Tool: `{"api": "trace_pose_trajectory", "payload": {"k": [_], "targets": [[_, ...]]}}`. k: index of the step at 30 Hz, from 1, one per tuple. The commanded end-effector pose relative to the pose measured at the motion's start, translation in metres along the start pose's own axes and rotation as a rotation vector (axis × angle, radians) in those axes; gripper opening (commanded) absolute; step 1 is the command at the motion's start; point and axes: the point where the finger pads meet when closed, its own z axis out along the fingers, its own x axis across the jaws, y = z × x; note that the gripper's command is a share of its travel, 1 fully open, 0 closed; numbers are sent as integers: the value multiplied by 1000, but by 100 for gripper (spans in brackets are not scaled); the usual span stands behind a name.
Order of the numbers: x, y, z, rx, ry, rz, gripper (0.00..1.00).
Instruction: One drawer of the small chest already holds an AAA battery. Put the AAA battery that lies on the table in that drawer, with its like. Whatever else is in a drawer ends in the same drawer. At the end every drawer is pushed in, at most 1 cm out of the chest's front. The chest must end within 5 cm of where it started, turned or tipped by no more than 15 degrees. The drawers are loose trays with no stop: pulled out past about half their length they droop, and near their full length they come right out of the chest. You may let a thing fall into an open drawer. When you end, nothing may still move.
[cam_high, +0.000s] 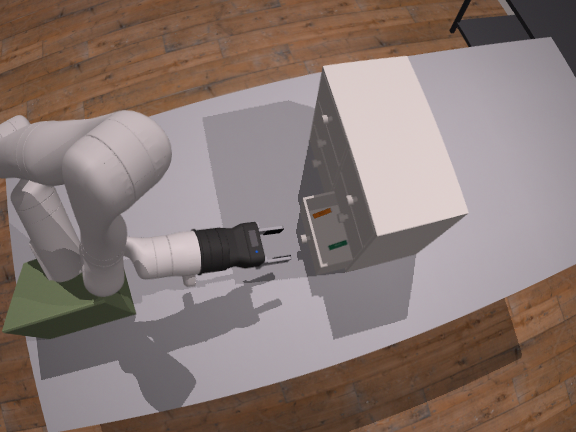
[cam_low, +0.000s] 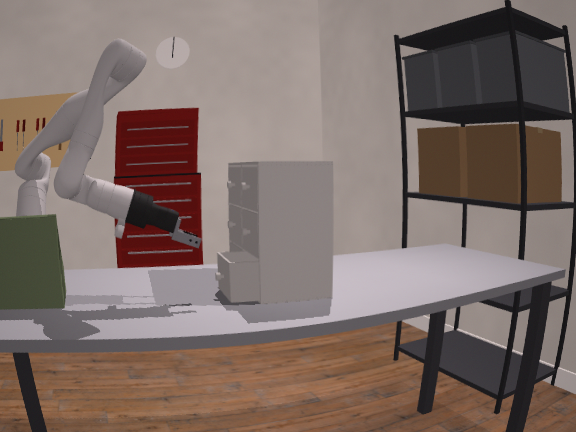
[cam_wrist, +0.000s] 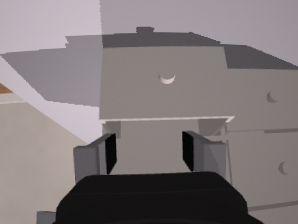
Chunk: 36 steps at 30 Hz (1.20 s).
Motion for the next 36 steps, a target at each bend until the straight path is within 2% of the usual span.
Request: {"api": "trace_pose_trajectory", "payload": {"k": [1, 14, 36], "targets": [[-3, -2, -8, -1, -7, 8, 100], [-2, -10, -34, -1, -7, 8, 100], [-2, -12, -39, -1, -7, 8, 100]]}}
